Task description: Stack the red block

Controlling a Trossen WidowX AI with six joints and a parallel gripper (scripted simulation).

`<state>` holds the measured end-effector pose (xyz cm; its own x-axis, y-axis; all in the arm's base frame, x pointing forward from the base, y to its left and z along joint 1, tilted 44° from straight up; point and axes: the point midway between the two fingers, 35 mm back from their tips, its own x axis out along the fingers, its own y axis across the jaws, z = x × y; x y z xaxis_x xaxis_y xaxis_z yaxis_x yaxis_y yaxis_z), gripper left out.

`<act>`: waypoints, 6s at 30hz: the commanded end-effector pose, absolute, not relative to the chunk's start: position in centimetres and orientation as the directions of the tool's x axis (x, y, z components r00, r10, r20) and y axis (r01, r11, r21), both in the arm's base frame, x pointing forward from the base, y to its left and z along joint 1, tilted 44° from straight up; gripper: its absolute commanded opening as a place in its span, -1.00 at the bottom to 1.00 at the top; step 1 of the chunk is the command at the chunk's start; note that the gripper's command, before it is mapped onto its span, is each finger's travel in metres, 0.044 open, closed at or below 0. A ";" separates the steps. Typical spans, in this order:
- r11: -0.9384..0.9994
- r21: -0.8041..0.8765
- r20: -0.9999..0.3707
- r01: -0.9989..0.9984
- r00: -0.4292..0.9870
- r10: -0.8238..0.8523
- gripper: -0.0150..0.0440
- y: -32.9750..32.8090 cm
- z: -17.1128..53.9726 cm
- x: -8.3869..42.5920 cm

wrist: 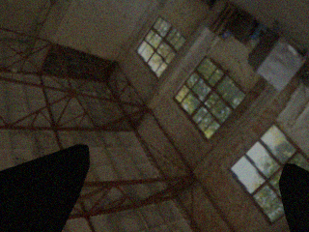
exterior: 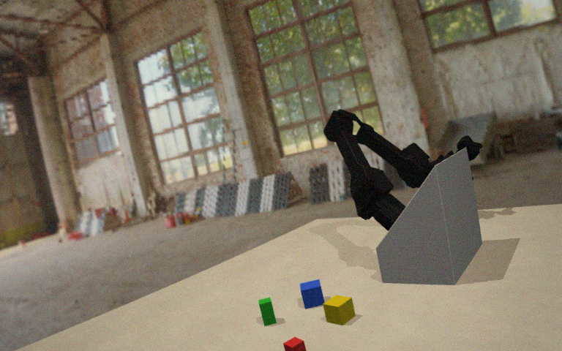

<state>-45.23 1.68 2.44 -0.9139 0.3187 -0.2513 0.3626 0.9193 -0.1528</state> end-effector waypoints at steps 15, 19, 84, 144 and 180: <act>0.873 -0.424 -0.218 0.240 -0.963 0.159 1.00 -5.3 6.0 -46.7; 0.838 -0.510 -0.207 0.197 -0.973 0.103 1.00 -7.7 7.3 -46.8; -0.338 -0.775 -0.017 0.534 -0.553 -0.833 1.00 -41.2 32.6 -20.4; 0.375 0.296 -0.441 0.878 0.474 -0.762 1.00 -32.2 26.7 27.3; 0.765 -0.381 -0.826 0.519 0.180 -0.534 1.00 -7.2 7.0 36.5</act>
<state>36.83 -9.34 8.20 0.2224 -0.5121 -0.8296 0.5850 0.7508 -0.3066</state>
